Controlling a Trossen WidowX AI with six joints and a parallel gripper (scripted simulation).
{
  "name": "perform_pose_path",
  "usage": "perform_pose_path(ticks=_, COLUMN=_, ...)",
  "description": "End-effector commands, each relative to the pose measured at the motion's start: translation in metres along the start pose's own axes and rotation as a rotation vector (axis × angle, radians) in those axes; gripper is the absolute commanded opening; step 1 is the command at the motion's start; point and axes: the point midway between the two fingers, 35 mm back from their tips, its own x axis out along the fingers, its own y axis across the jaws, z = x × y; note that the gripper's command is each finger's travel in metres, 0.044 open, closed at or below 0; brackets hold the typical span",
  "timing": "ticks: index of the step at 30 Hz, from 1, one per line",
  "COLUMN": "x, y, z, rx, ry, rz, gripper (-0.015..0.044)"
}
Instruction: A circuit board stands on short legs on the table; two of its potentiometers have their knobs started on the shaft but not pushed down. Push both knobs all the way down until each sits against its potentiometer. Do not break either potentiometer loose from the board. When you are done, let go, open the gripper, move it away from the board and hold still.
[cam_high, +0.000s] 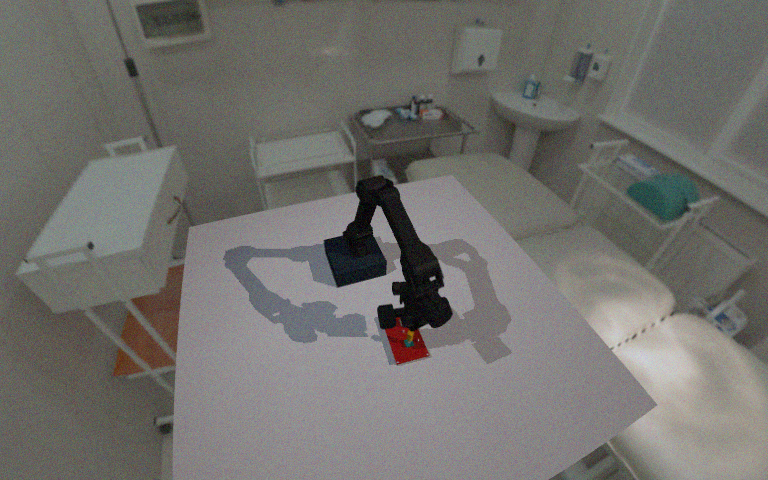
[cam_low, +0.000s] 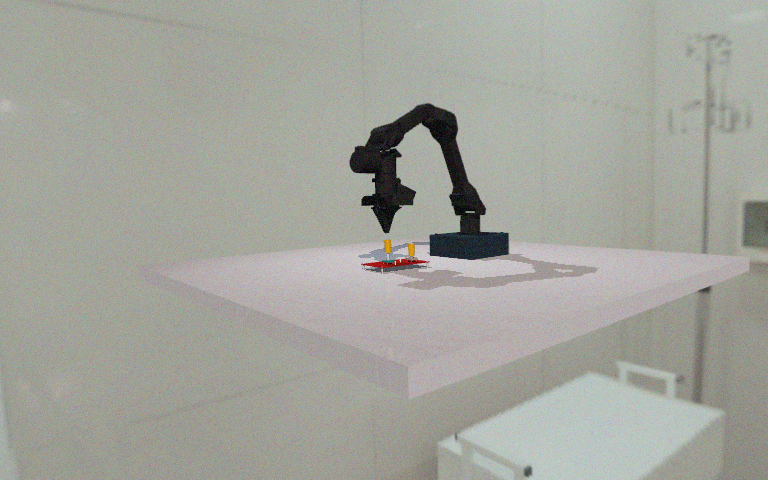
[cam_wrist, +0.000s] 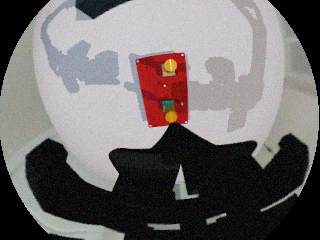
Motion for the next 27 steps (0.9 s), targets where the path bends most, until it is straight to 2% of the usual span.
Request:
perform_pose_path(ticks=1, x=0.0124, y=0.0012, z=0.0028, rx=-0.004, ry=-0.014, rz=0.006, gripper=0.0)
perform_pose_path(ticks=27, x=0.0149, y=0.0012, z=0.0029, rx=-0.004, ry=-0.014, rz=0.006, gripper=0.0)
